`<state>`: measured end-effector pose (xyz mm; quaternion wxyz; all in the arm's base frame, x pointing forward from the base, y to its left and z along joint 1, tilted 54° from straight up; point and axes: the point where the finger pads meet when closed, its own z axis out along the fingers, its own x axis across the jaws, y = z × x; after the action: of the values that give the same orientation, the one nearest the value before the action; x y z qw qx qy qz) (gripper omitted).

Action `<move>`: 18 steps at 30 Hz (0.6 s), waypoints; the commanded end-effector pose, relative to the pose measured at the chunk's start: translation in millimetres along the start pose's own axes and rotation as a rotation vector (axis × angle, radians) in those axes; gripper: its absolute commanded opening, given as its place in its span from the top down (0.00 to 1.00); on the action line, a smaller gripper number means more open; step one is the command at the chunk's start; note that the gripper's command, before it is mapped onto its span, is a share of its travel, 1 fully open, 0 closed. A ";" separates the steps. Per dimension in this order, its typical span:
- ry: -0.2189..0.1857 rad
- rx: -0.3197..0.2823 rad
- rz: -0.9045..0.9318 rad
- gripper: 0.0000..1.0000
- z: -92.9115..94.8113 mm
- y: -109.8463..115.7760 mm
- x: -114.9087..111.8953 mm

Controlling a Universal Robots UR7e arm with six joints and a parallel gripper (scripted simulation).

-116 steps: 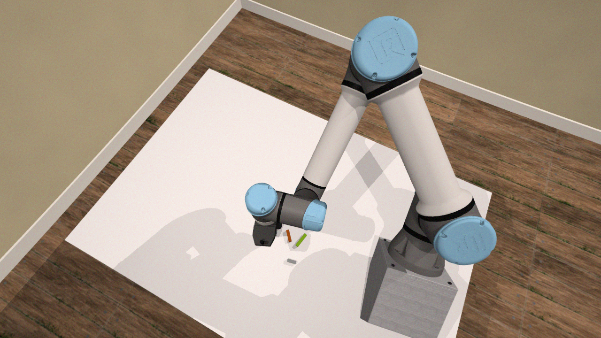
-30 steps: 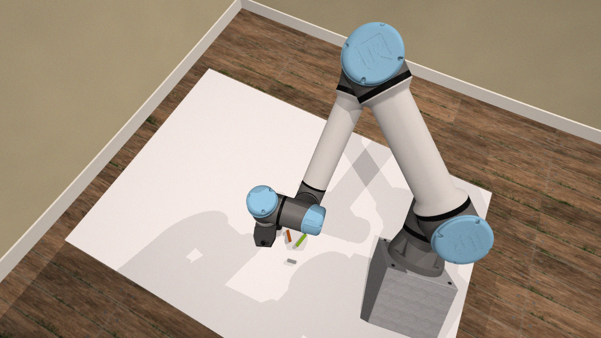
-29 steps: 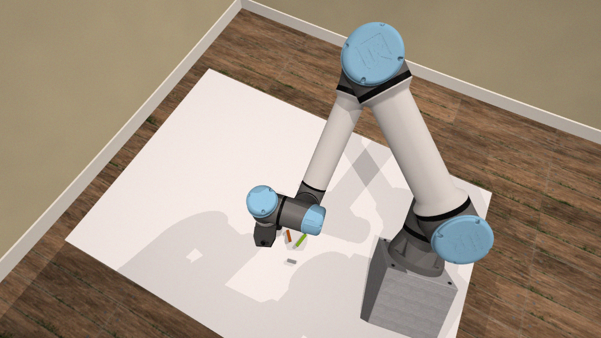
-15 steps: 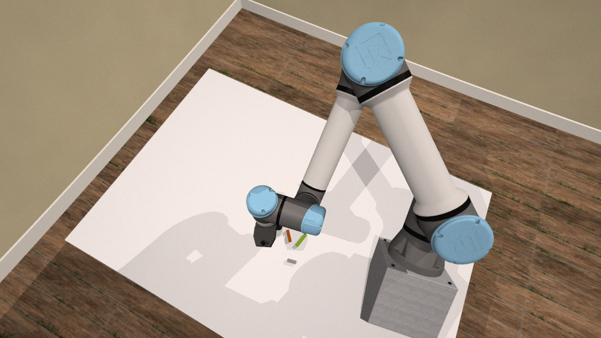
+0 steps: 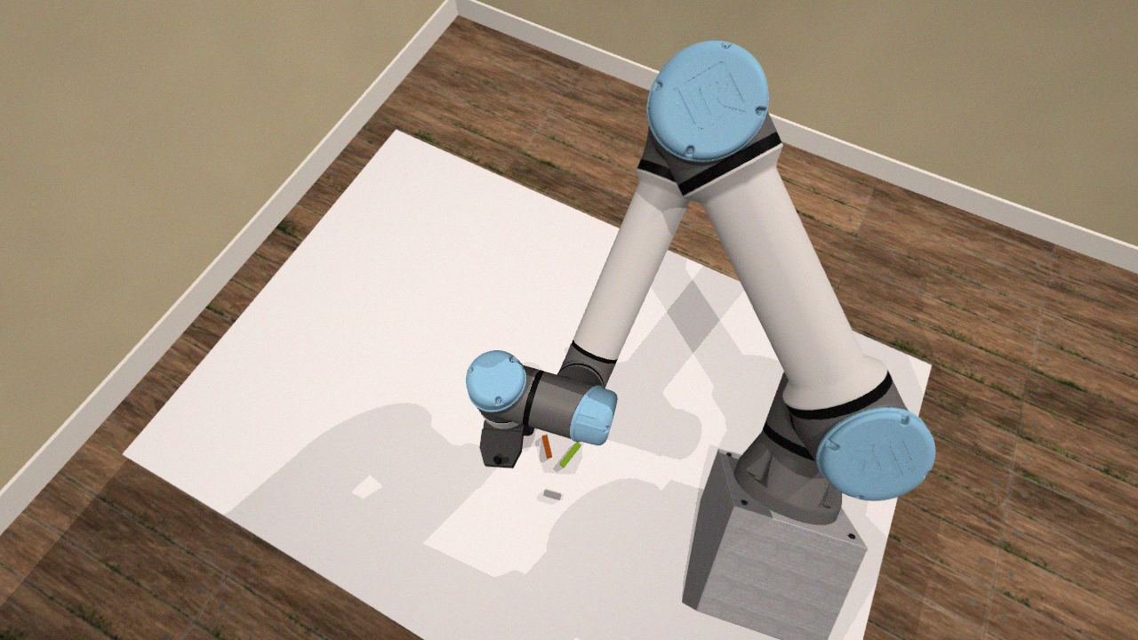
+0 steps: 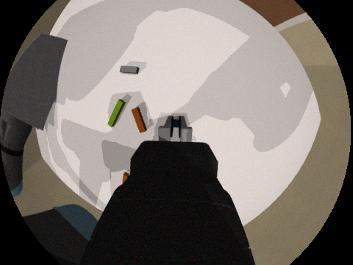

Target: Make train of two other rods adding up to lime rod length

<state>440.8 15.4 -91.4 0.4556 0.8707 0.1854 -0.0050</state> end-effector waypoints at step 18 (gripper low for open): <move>0.001 0.000 0.000 0.76 -52.6 0.1 0.3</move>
<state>434.2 48.0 -67.4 0.4551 0.8705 0.1871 -0.0023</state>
